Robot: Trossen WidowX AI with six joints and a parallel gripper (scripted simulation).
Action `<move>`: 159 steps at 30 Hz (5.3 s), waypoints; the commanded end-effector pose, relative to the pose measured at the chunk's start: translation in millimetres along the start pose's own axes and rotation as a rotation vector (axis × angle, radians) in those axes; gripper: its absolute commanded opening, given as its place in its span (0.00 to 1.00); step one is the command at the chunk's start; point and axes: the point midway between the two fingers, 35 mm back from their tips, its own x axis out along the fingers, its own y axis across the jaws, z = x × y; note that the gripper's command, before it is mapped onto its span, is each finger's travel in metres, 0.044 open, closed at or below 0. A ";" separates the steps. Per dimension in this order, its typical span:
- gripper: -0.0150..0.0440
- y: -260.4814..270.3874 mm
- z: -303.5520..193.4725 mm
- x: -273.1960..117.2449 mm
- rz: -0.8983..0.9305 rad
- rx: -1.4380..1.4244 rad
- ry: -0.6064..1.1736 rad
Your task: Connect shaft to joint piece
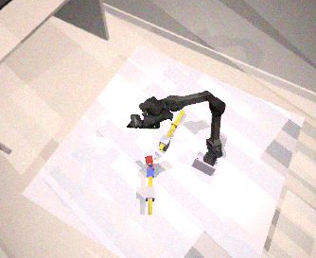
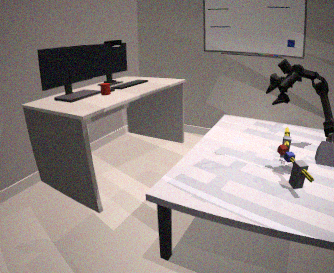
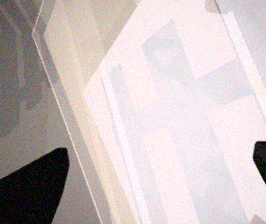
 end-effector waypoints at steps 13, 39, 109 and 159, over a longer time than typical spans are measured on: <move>1.00 -63.6 -25.5 50.7 -0.368 -0.348 0.201; 1.00 -134.3 -43.3 74.5 -0.731 -0.606 0.454; 1.00 -194.3 -136.3 131.2 -0.832 0.004 0.000; 0.56 -214.1 -136.1 149.8 -0.833 0.004 -0.002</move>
